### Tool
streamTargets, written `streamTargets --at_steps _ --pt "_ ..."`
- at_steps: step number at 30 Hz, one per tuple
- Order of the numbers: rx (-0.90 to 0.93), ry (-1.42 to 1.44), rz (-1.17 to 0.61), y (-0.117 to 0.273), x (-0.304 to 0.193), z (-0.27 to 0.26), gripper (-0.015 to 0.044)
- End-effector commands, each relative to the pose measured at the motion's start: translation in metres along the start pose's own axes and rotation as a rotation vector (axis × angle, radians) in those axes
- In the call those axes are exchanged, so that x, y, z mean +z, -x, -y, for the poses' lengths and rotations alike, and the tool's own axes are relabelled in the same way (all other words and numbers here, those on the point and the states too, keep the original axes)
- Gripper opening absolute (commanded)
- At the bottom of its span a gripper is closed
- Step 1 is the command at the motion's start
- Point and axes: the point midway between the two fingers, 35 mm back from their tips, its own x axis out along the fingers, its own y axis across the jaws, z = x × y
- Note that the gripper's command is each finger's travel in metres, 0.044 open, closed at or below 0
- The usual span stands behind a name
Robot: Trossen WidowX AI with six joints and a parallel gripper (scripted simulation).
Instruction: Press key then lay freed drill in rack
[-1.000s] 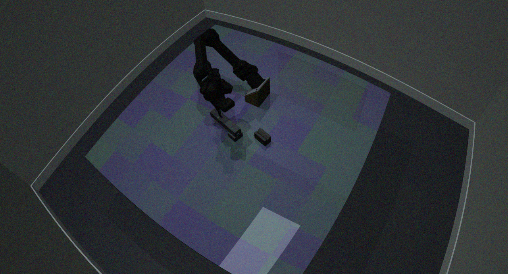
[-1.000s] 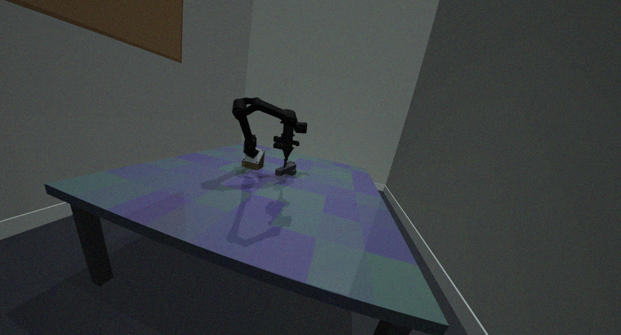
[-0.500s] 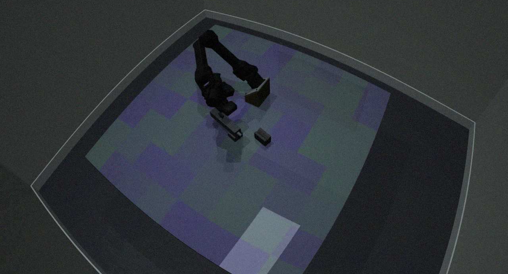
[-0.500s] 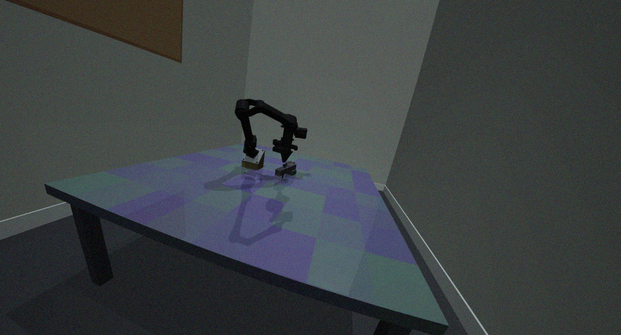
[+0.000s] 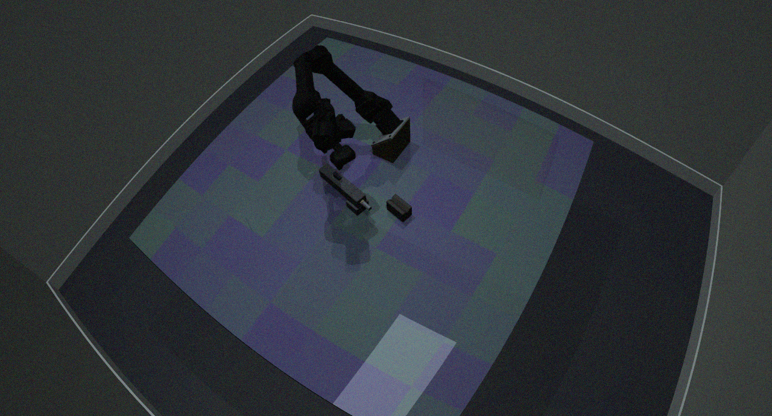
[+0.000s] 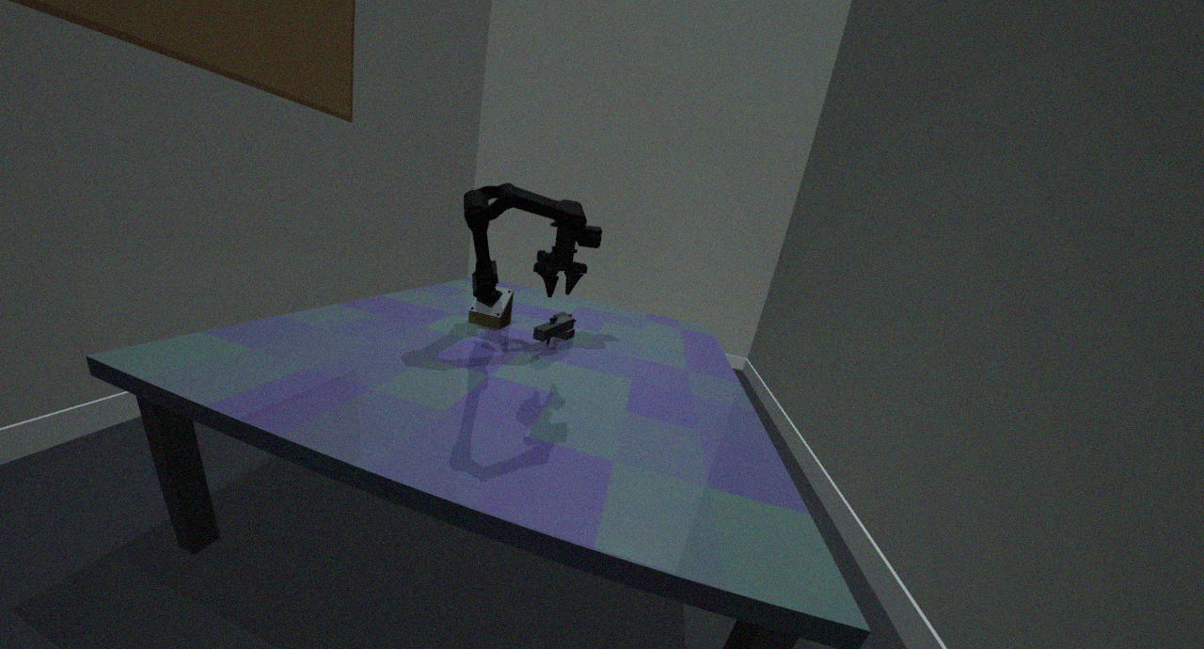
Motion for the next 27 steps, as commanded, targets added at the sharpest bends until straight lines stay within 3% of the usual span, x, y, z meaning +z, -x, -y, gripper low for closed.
streamTargets --at_steps 1,8,17,27 --pt "0.005 -0.286 0.004 -0.016 0.000 0.033 0.0440" --pt "0.006 -0.934 0.005 -0.053 0.009 0.099 0.0440" --pt "0.008 -1.376 0.004 -0.084 0.021 0.140 0.0440" --pt "0.008 -1.446 0.004 -0.089 0.024 0.146 0.0440"
